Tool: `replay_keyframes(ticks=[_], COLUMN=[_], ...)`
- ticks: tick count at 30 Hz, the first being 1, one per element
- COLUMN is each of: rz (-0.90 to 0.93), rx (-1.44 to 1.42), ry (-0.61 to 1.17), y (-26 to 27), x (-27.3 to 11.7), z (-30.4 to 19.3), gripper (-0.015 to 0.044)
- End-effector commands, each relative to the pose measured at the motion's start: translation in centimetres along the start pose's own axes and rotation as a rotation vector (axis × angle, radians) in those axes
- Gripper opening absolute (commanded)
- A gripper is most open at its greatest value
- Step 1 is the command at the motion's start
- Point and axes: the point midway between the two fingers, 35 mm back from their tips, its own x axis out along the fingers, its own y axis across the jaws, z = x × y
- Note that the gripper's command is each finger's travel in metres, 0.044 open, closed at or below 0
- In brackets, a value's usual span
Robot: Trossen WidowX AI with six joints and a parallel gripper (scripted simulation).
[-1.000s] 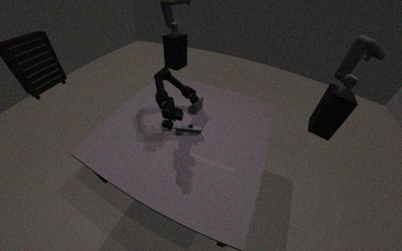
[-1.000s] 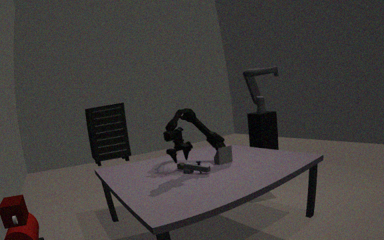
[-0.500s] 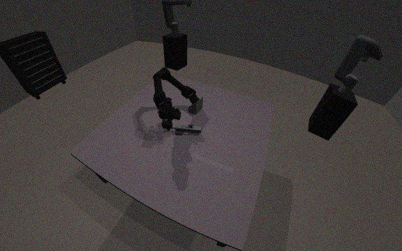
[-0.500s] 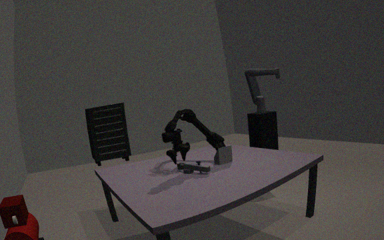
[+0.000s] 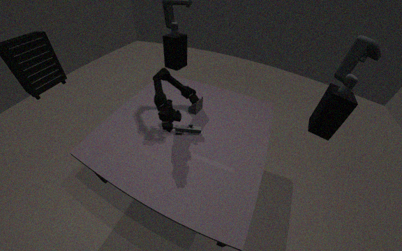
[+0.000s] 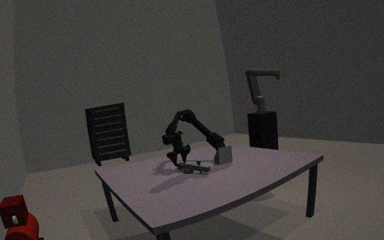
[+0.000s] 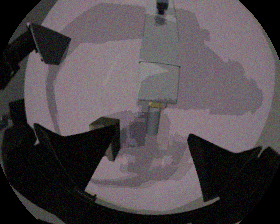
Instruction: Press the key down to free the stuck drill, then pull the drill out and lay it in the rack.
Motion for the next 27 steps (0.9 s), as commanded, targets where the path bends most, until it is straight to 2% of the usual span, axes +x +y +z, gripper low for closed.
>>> replay_keyframes(ticks=[1,22,27], rz=[0.002,0.003,0.002], rx=[-0.007,-0.007,0.000], ry=[0.004,0.005,0.001], y=[0.0,0.2,0.1], x=[0.7,3.8,3.4], z=[0.2,1.0,0.9], gripper=[0.0440,0.0440,0.0309])
